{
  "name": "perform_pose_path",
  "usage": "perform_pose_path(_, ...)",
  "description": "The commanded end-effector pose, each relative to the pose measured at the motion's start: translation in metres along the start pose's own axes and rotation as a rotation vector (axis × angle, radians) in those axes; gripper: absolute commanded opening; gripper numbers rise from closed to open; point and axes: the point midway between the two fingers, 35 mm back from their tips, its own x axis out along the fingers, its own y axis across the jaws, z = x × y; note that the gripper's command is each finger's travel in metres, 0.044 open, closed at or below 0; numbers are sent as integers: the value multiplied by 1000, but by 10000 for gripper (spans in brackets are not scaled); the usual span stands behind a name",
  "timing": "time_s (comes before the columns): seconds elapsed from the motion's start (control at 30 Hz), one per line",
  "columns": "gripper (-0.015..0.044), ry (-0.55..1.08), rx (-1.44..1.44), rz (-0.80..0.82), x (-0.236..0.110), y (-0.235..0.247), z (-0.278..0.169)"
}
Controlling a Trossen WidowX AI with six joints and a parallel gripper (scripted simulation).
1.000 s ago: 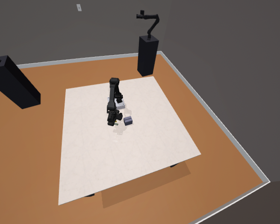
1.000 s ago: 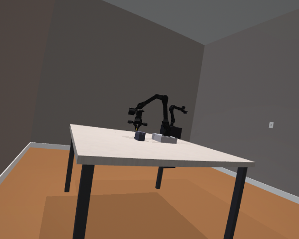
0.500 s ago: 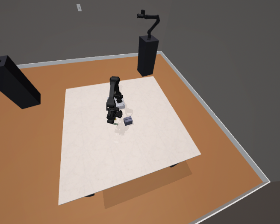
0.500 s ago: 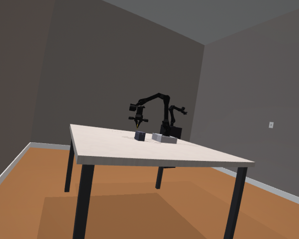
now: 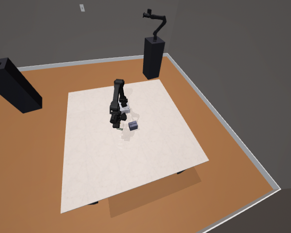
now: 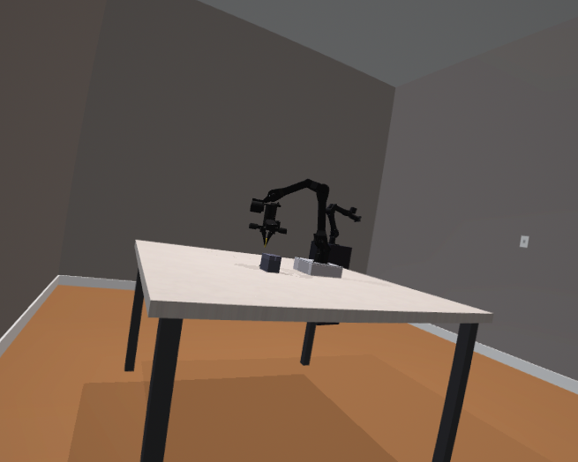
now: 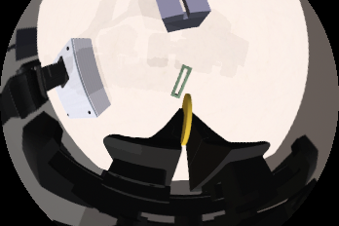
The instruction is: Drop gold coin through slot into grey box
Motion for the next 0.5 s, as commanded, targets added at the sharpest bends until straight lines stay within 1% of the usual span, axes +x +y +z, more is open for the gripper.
perform_pose_path(0.0, 0, -5, -137, -4, -1, -2, -3)
perform_pose_path(0.23, 0, -4, -335, -4, -2, -3, -7)
perform_pose_path(0.47, 0, -4, -340, -4, -2, -3, -6)
